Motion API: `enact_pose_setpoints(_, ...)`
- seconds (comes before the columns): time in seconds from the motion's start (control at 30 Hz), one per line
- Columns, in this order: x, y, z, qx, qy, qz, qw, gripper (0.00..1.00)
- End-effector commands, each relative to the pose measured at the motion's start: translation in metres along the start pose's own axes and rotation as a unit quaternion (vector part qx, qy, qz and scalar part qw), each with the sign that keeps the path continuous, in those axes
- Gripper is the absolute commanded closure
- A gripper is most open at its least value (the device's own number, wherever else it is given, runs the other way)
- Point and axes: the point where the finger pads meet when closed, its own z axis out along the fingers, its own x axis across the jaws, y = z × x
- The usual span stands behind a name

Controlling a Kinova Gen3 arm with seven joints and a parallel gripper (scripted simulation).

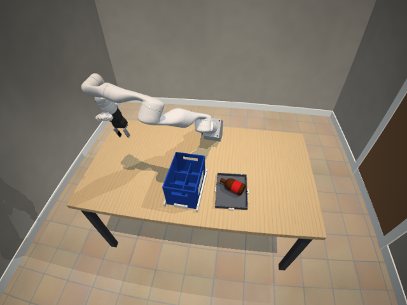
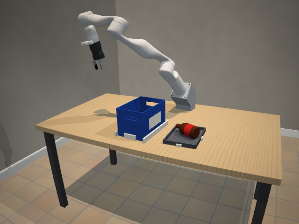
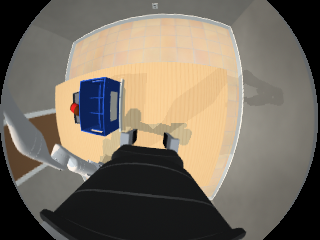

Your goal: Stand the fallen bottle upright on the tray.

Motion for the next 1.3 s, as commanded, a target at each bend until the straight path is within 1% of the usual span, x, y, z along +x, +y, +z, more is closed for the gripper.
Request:
enact_pose_setpoints(0.0,0.000,0.000,-0.001,0.000,0.001,0.000,1.000,0.00)
enact_pose_setpoints(0.6,0.000,0.000,-0.001,0.000,0.001,0.000,1.000,0.00)
enact_pose_setpoints(0.8,-0.006,-0.005,-0.002,0.004,0.002,-0.010,1.000,0.00)
enact_pose_setpoints(0.93,-0.017,-0.014,-0.005,0.011,0.006,-0.021,1.000,0.00)
enact_pose_setpoints(1.03,-0.030,-0.022,-0.009,0.016,0.010,-0.033,0.999,0.00)
enact_pose_setpoints(1.1,-0.030,-0.022,-0.009,0.016,0.010,-0.033,0.999,0.00)
enact_pose_setpoints(1.27,-0.064,-0.041,-0.016,0.029,0.021,-0.064,0.997,0.00)
